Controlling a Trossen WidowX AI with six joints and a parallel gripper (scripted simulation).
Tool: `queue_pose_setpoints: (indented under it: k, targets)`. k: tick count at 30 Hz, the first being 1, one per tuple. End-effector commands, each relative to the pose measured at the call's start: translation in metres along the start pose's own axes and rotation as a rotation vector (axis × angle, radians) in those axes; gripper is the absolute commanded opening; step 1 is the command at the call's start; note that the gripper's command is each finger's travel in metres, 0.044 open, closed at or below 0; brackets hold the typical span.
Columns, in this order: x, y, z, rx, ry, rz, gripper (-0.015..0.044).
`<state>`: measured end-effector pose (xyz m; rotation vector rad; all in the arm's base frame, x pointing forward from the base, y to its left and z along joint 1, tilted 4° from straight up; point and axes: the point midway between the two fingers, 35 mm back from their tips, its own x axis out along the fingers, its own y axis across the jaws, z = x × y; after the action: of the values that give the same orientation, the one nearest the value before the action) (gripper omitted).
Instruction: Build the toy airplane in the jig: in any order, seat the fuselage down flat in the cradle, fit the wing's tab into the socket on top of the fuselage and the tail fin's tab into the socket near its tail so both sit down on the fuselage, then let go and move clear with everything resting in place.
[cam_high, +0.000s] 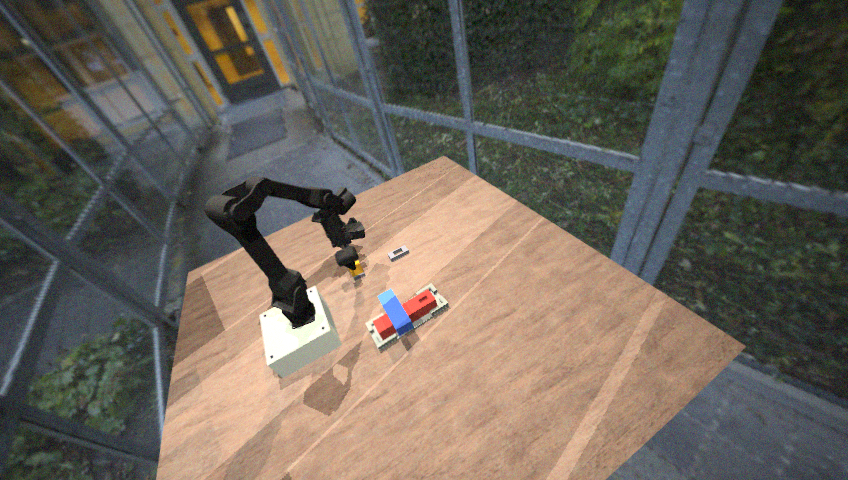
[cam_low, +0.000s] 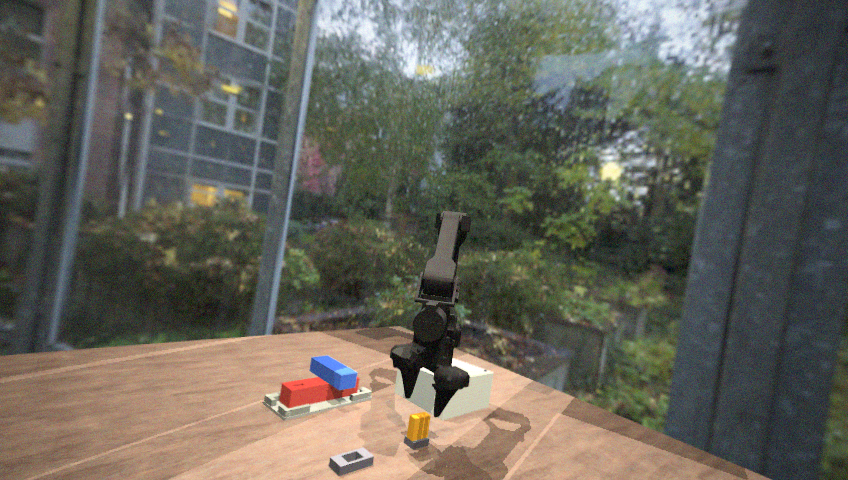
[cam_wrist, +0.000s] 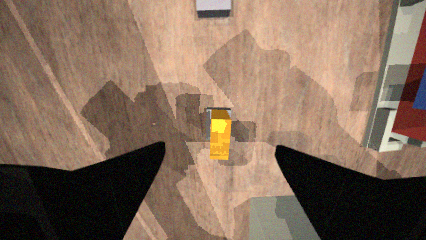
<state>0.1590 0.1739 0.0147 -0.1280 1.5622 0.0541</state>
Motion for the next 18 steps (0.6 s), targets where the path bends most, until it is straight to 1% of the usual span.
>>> queue_pose_setpoints:
  k: [1,18]
  targets:
    - [0.006,0.000,0.000,0.003,0.001,-0.001,0.0440]
    - [0.033,0.000,0.000,0.003,0.001,-0.001,0.0440]
